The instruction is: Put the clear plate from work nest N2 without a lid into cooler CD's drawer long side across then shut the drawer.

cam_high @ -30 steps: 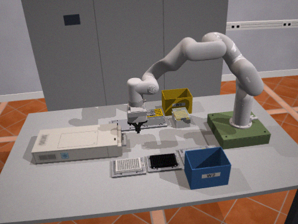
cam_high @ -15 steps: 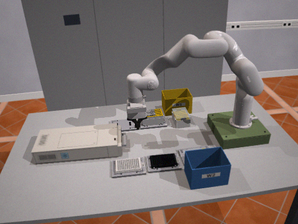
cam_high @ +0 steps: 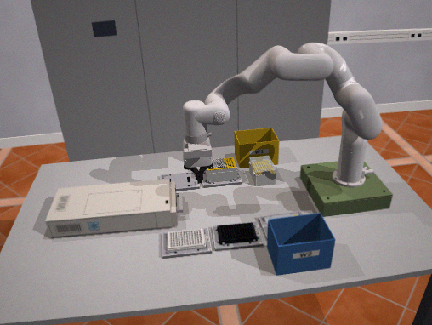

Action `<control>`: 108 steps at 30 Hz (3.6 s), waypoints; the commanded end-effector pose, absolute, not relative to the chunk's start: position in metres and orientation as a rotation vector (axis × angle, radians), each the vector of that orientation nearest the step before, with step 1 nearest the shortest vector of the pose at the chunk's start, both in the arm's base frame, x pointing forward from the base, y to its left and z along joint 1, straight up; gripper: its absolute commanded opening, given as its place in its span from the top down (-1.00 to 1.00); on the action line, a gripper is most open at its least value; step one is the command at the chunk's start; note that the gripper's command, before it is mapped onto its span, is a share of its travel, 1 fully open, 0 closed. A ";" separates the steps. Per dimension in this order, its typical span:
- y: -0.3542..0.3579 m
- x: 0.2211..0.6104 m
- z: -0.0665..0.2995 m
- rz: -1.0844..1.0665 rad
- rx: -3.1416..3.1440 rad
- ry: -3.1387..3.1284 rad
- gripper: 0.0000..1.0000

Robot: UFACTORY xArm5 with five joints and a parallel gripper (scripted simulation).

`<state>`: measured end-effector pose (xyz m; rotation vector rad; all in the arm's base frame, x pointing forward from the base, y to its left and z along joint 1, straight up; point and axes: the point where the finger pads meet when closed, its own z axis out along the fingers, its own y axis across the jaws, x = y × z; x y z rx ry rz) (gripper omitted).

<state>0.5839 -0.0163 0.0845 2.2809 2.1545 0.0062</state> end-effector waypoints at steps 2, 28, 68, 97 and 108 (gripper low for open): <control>-0.016 0.585 0.094 0.005 2.275 2.149 1.00; -0.015 0.539 0.129 0.008 2.629 1.698 -1.00; -0.014 0.427 0.200 0.016 3.134 0.022 -1.00; -0.014 0.427 0.200 0.016 3.134 -0.055 -1.00; -0.014 0.427 0.200 0.016 3.134 -0.055 -1.00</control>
